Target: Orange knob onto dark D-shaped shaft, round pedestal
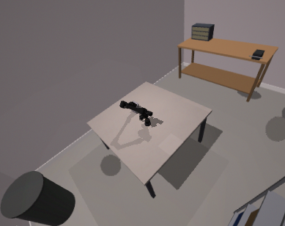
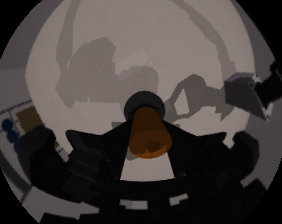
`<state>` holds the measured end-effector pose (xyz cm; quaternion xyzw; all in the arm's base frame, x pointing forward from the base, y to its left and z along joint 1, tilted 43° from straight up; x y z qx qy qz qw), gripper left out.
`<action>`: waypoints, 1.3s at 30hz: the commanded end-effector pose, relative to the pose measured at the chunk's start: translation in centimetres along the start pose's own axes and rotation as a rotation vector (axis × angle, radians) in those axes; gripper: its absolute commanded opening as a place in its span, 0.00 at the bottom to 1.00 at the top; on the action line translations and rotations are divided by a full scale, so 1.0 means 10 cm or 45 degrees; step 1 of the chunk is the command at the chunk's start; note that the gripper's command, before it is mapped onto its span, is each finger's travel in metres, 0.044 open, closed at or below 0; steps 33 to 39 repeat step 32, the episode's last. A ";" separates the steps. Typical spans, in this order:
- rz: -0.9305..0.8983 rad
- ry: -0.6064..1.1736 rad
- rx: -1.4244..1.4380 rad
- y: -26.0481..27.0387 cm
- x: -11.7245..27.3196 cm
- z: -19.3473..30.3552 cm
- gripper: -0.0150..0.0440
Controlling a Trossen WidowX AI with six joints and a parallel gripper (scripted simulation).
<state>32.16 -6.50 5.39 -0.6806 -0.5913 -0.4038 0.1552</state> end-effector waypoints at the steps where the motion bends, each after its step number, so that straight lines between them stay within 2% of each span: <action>1: 0.000 0.000 -0.002 0.00 0.00 0.00 0.74; 7: 0.000 0.000 -0.002 0.00 0.00 0.00 1.00; 14: 0.000 0.001 -0.002 0.00 0.03 0.00 1.00; 21: 0.002 0.005 0.002 0.00 0.93 0.01 1.00; 39: 0.002 0.005 0.001 0.03 0.95 0.05 1.00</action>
Point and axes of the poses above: the point midway between the two fingers, 35 mm back from their tips, its own x axis back along the fingers, its own y axis across the jaws, z = x × y, the point moved 1 cm from there along x, back along the fingers, and after that the axes turned 12 degrees about x, right-handed, at the moved point
